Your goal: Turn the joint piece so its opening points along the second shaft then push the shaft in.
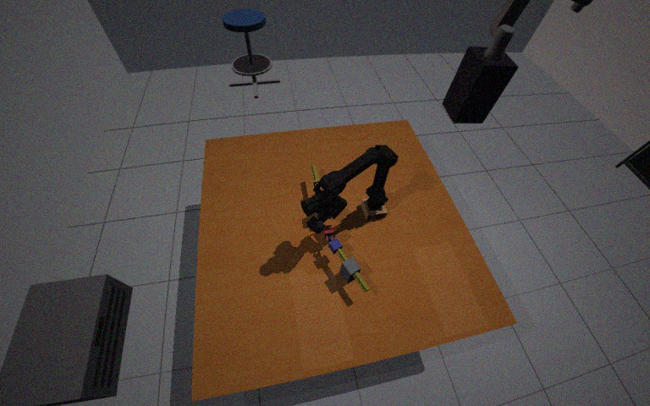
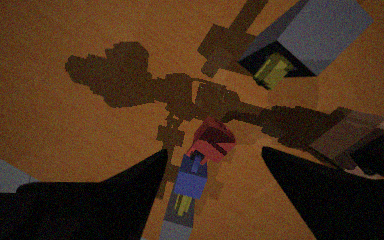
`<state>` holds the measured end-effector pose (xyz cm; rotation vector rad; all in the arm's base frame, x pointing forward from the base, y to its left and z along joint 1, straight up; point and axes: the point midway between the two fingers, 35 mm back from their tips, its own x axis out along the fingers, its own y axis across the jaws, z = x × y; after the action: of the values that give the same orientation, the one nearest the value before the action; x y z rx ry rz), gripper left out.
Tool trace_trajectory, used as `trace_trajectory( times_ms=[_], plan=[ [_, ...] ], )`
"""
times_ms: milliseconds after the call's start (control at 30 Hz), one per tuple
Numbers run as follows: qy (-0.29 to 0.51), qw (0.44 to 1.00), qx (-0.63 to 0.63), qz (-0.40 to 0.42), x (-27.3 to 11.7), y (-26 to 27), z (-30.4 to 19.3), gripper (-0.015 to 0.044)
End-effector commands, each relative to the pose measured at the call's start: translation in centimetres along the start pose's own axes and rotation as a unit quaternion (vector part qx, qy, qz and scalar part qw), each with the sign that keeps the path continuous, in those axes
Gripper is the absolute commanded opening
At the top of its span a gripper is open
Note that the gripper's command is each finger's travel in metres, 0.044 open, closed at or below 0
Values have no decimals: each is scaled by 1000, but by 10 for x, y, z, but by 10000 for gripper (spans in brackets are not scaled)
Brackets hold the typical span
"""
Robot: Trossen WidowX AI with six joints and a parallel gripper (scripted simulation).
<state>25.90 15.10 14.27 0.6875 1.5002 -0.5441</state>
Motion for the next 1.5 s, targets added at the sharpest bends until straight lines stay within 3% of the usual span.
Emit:
trace_trajectory(
  times_ms=[0,733,1000,1467],
  plan=[
    [-6,998,-65,-2,-12,2,-1,440],
    [-15,920,-390,-32,-73,-2,-8,440],
    [-11,928,-373,-28,-72,-4,-7,440],
    [53,986,-157,6,-54,-21,19,440]
  ],
)
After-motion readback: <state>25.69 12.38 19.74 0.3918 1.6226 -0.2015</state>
